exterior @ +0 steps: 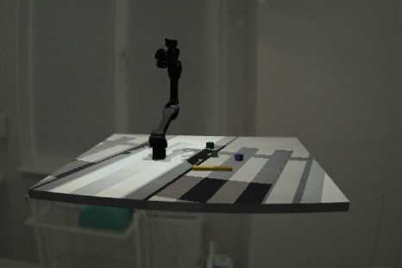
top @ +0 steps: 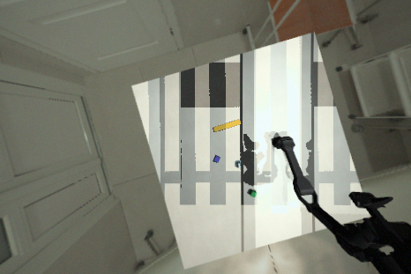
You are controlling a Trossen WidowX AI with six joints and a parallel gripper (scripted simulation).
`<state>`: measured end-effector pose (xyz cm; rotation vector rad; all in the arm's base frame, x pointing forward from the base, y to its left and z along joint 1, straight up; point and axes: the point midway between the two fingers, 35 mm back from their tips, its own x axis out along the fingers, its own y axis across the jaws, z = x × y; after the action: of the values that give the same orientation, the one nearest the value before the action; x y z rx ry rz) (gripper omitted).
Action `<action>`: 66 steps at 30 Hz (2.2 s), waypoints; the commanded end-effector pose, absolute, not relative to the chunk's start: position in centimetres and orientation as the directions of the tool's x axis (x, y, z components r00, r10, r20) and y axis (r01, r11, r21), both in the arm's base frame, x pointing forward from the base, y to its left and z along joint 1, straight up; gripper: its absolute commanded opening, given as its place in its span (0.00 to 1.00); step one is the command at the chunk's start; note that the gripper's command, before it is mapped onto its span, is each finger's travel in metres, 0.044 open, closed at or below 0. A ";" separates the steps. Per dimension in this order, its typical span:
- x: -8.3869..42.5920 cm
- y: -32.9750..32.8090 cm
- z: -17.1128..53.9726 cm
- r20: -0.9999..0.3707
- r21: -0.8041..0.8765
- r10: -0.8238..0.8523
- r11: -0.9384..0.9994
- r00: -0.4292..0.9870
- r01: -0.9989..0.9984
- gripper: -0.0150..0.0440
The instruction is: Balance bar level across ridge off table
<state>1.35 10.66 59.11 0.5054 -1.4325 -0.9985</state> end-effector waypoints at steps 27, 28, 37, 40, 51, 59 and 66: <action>1.7 -8.8 57.2 0.143 0.842 -0.976 0.208 0.166 0.498 0.79; 1.9 -9.3 56.9 0.126 0.838 -0.976 0.201 0.178 0.508 0.79; 4.3 -14.7 54.3 -0.039 0.749 -0.958 0.159 0.283 0.643 0.79; 5.3 -16.3 53.3 -0.093 0.708 -0.945 0.158 0.313 0.688 0.79; 10.3 -21.7 48.8 -0.302 0.544 -0.853 0.214 0.427 0.812 0.79; 13.8 -24.2 45.1 -0.438 0.404 -0.770 0.293 0.464 0.867 0.79; 17.0 -25.8 41.4 -0.555 0.278 -0.683 0.385 0.474 0.880 0.79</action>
<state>15.73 -25.14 43.38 0.6128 0.2820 -1.0516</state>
